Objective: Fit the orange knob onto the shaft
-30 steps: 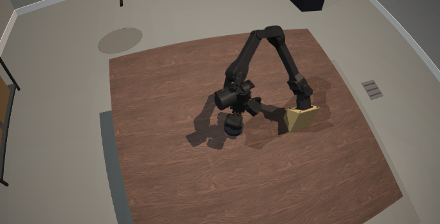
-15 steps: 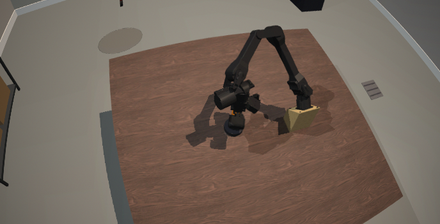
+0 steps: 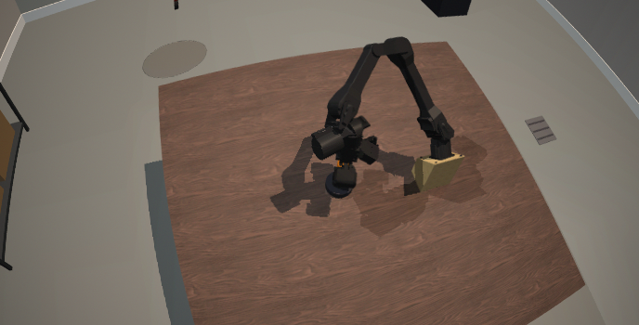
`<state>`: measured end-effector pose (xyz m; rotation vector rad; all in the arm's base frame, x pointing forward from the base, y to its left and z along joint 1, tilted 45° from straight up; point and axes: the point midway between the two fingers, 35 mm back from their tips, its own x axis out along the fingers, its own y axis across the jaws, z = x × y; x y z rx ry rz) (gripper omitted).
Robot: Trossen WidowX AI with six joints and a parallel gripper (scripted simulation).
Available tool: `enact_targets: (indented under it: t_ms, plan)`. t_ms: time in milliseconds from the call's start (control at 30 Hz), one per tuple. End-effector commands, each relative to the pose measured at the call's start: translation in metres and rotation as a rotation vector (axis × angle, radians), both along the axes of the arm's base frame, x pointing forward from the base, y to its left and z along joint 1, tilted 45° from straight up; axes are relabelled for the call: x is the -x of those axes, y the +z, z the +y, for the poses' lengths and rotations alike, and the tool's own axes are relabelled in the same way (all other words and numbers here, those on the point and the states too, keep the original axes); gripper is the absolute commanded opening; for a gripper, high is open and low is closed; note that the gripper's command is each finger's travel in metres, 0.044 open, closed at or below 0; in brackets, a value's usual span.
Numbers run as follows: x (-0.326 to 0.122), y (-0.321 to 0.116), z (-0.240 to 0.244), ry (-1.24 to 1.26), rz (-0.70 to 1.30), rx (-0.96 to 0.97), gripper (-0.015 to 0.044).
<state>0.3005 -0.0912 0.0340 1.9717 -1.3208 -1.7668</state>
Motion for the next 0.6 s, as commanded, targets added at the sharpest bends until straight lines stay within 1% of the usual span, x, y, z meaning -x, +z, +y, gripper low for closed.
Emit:
enact_targets:
  t_ms: [0, 200, 567]
  plan:
    - [-0.0021, 0.0028, 0.0021, 0.008, -0.002, -0.003, 0.0000]
    - [-0.0042, 0.0028, 0.0023, 0.143, 0.131, -0.022, 0.0000]
    - [-0.0028, -0.0009, 0.0011, 0.150, 0.138, -0.023, 0.0000]
